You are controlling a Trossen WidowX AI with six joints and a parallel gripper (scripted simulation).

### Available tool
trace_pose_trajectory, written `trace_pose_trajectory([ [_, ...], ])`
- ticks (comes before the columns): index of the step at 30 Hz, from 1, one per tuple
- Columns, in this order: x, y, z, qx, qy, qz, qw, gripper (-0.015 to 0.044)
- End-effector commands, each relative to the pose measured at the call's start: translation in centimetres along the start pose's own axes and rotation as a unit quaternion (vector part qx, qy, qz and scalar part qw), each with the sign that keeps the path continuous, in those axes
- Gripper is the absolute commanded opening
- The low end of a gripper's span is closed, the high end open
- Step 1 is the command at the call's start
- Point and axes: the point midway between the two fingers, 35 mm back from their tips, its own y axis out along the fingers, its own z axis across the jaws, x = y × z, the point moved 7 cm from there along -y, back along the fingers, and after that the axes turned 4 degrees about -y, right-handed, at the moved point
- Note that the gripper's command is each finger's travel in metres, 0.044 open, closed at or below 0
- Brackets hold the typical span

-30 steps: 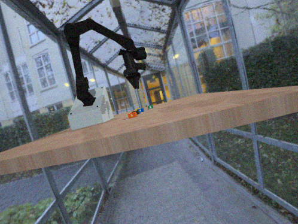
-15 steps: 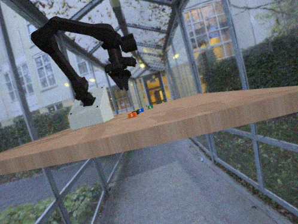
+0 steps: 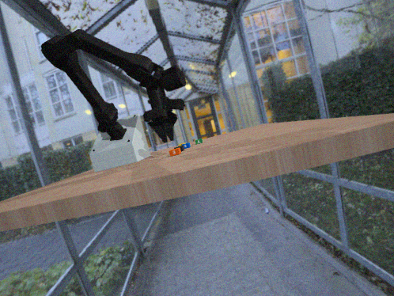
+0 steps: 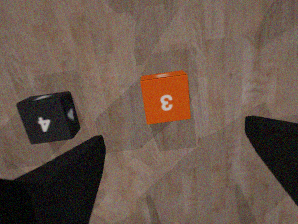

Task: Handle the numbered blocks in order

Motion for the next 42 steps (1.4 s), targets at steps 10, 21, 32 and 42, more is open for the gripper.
trace_pose_trajectory([
  [10, 0.0, 2.0, 0.1, 0.001, -0.002, 0.0, 1.0, 0.04],
  [21, 0.0, 3.8, 0.1, 0.0, -0.003, 0.0, 1.0, 0.04],
  [32, -0.1, 4.1, 0.1, 0.0, -0.003, 0.0, 1.0, 0.0216],
  [42, -0.1, 4.1, 0.1, 0.0, -0.003, 0.0, 1.0, 0.012],
])
